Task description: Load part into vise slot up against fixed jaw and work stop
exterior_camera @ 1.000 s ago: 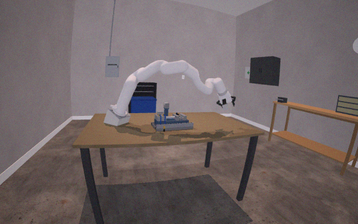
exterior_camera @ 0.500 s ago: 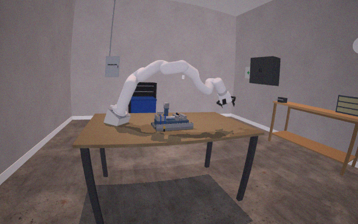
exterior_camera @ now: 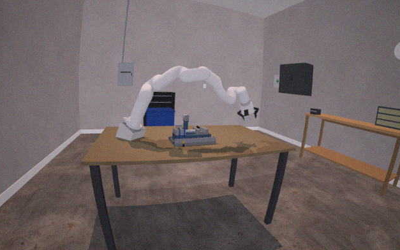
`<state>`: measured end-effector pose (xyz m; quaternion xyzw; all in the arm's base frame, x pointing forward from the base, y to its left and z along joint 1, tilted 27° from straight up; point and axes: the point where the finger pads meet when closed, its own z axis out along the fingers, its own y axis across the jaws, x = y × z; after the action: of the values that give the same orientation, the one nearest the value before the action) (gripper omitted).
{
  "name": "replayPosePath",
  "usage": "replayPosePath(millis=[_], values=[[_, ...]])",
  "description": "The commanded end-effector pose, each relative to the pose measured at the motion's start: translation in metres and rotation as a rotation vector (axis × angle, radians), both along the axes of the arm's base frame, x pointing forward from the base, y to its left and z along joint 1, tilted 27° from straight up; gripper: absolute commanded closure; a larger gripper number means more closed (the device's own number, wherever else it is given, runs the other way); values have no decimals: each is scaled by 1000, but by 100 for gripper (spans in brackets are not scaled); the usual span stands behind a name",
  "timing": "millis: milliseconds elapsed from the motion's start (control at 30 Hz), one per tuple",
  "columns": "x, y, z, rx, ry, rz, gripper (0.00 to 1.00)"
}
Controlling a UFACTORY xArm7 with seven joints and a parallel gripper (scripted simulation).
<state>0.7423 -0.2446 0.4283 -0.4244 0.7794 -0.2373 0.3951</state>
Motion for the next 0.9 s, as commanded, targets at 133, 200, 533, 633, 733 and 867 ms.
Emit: replayPosePath(millis=[133, 200, 533, 633, 733, 867], values=[[-4, 106, -42, 61, 156, 91, 0], [-4, 109, -43, 61, 156, 91, 0], [-21, 193, -79, 78, 293, 155, 0], [-35, 228, -95, 73, 369, 185, 0], [-37, 237, -99, 73, 369, 185, 0], [-57, 279, -118, 57, 446, 212, 0]])
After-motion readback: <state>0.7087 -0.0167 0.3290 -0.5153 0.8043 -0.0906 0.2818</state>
